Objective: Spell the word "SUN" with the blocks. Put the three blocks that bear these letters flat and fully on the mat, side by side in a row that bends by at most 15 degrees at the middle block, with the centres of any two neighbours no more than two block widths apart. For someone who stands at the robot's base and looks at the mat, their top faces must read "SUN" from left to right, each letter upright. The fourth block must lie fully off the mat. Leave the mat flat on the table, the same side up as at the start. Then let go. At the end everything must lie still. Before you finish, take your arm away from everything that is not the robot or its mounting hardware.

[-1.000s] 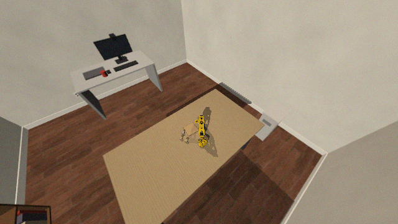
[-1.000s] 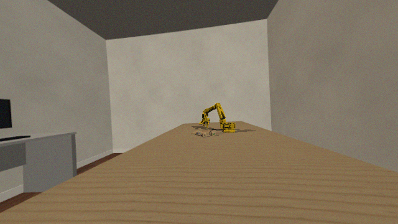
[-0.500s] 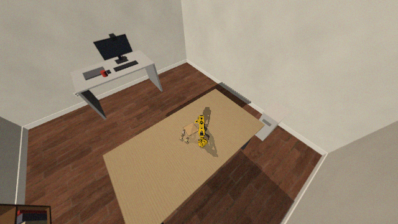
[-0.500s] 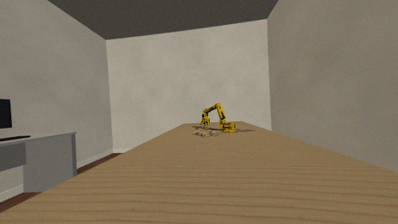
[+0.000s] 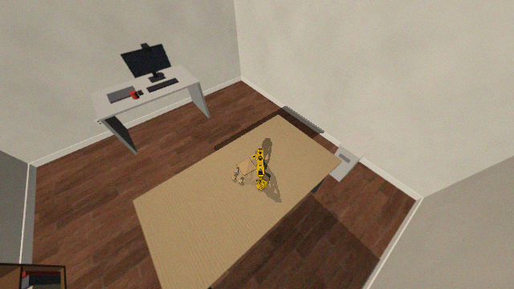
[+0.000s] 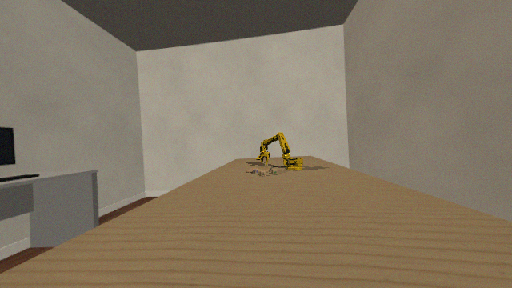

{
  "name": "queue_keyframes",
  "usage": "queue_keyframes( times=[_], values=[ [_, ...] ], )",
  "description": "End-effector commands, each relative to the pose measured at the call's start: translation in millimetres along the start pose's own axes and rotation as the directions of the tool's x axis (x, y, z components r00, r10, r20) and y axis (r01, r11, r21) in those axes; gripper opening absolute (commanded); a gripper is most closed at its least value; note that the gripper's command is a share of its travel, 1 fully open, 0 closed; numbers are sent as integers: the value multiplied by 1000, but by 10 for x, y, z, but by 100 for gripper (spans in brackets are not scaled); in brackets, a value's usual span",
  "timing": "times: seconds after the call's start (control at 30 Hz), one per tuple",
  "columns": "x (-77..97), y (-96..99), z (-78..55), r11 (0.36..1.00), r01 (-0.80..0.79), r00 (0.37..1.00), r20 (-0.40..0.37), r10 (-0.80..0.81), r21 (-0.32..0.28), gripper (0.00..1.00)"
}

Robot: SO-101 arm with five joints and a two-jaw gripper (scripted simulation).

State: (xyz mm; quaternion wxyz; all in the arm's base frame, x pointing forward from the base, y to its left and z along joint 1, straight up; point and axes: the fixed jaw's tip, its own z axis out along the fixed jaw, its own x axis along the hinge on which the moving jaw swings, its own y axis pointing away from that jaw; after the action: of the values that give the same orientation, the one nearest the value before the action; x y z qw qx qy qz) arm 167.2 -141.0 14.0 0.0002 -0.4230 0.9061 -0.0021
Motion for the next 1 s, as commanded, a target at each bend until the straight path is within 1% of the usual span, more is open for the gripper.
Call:
queue_keyframes(
  times=[0.0, 0.2, 0.53, 0.67, 0.87, 0.93, 0.97],
  values=[
    [10, -115, -138, 996, 0, 1000, 1, 0, 85, 30],
    [10, -115, -138, 996, 0, 1000, 1, 0, 85, 33],
    [10, -118, -159, 996, 0, 1000, 1, 0, 86, 33],
    [10, -124, -235, 996, 0, 1000, 1, 0, 87, 33],
    [10, -122, -438, 996, 0, 1000, 1, 0, 91, 33],
    [10, -122, -438, 996, 0, 1000, 1, 0, 91, 33],
    [10, -118, -476, 996, 0, 1000, 1, 0, 91, 33]
  ],
)
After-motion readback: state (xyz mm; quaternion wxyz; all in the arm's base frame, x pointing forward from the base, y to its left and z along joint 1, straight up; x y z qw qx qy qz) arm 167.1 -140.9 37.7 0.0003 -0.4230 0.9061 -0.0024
